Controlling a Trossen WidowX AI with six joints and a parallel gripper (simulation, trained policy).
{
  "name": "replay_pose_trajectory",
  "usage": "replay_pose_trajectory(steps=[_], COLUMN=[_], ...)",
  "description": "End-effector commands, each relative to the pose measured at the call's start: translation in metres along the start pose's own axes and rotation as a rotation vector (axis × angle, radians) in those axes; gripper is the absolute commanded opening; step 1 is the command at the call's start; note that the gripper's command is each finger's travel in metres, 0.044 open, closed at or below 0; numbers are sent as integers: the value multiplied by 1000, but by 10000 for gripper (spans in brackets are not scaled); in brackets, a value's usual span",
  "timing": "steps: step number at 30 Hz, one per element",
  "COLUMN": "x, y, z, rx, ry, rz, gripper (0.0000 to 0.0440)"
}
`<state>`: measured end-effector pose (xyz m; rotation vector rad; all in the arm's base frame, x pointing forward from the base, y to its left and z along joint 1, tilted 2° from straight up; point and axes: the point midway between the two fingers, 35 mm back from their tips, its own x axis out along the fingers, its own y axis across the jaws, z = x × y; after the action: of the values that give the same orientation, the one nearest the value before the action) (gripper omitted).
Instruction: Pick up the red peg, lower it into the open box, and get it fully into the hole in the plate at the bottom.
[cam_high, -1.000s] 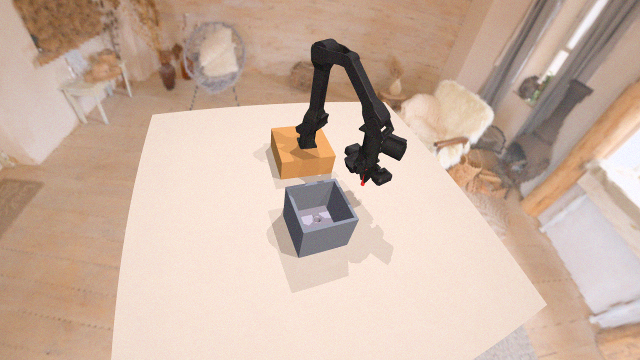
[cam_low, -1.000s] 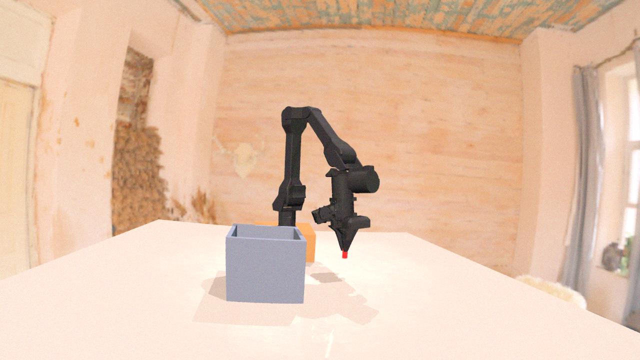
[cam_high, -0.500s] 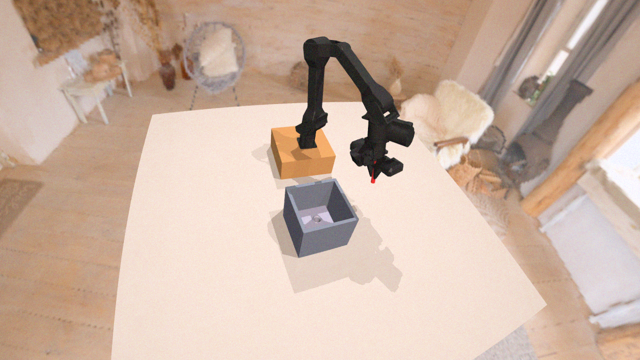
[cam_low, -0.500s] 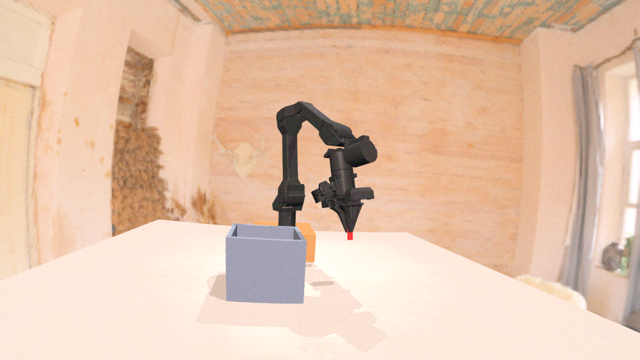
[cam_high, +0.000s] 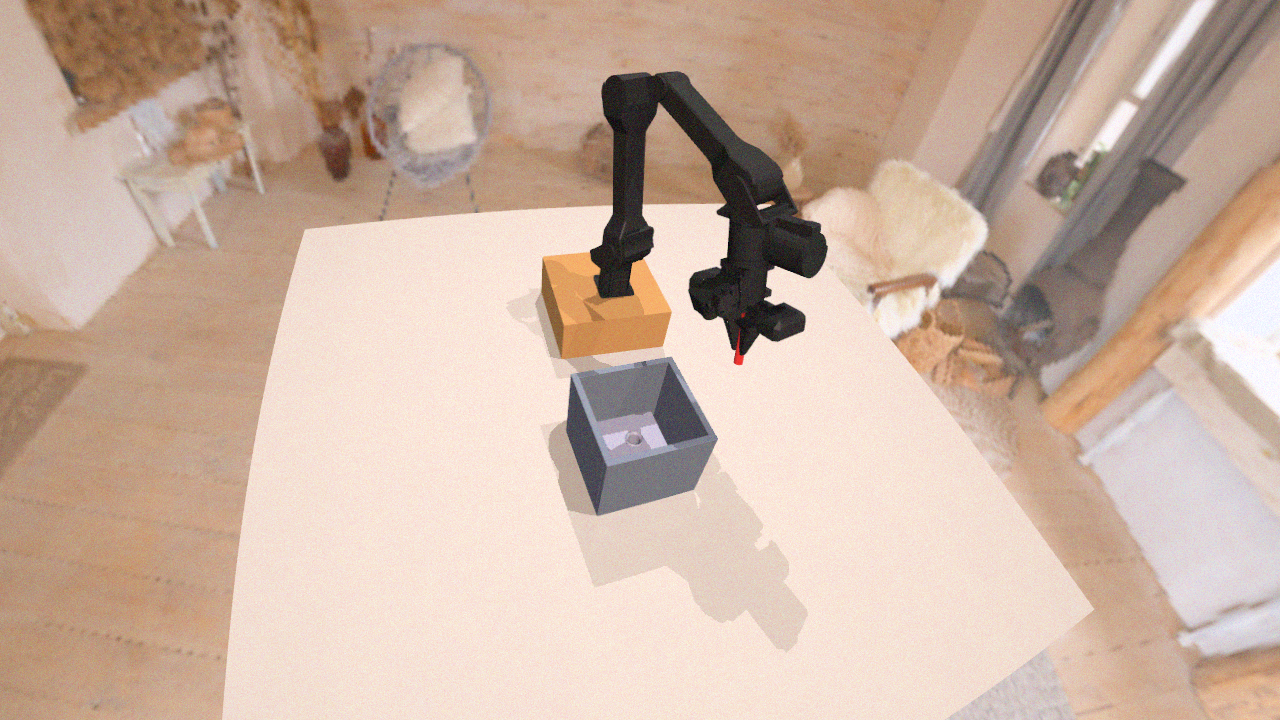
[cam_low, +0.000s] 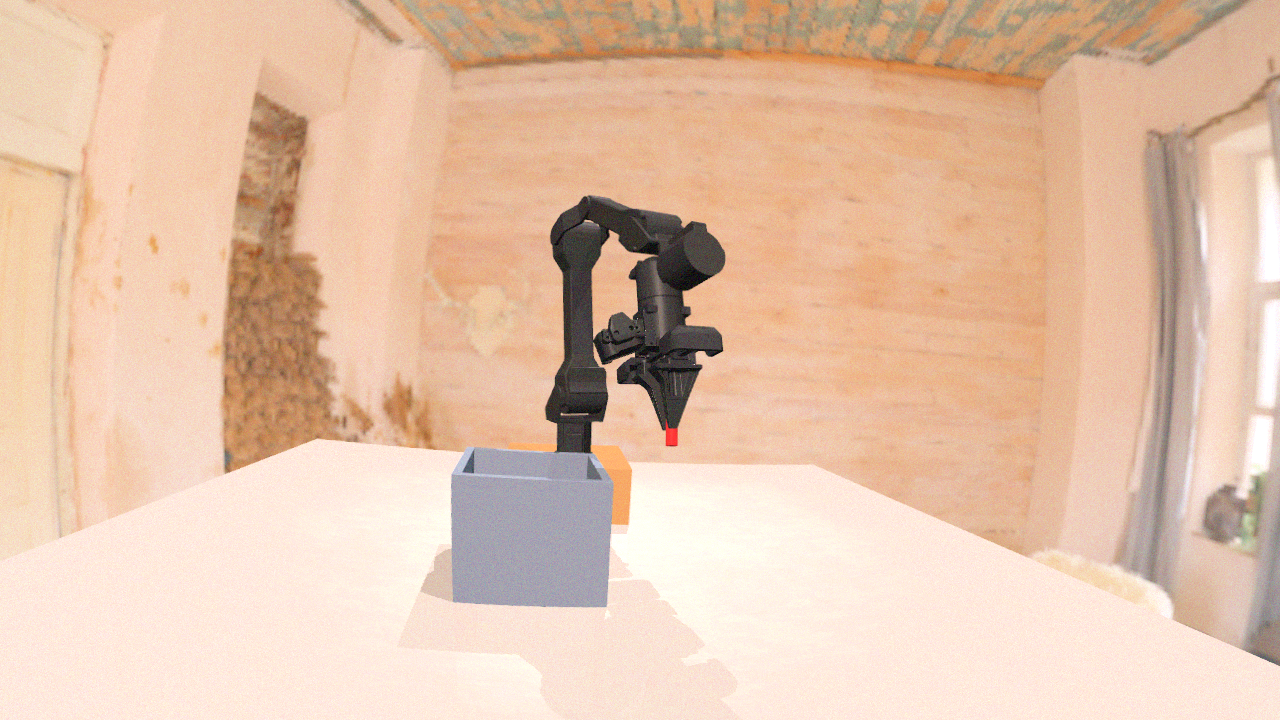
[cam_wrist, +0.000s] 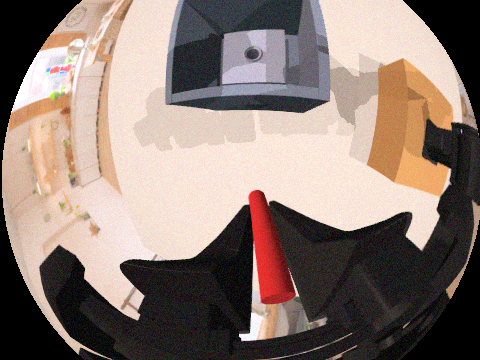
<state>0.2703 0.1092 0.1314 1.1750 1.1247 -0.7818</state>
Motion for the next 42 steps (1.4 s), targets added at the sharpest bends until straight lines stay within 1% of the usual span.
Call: replay_pose_trajectory(steps=[1, 20, 33, 42], x=[-5, -8, 0, 11], y=[3, -2, -7, -10], z=[16, 78, 108, 126], rx=[1, 38, 49, 50], ry=[-30, -106, -111, -106], rz=[-1, -71, -125, -155], gripper=[0, 0, 0, 0])
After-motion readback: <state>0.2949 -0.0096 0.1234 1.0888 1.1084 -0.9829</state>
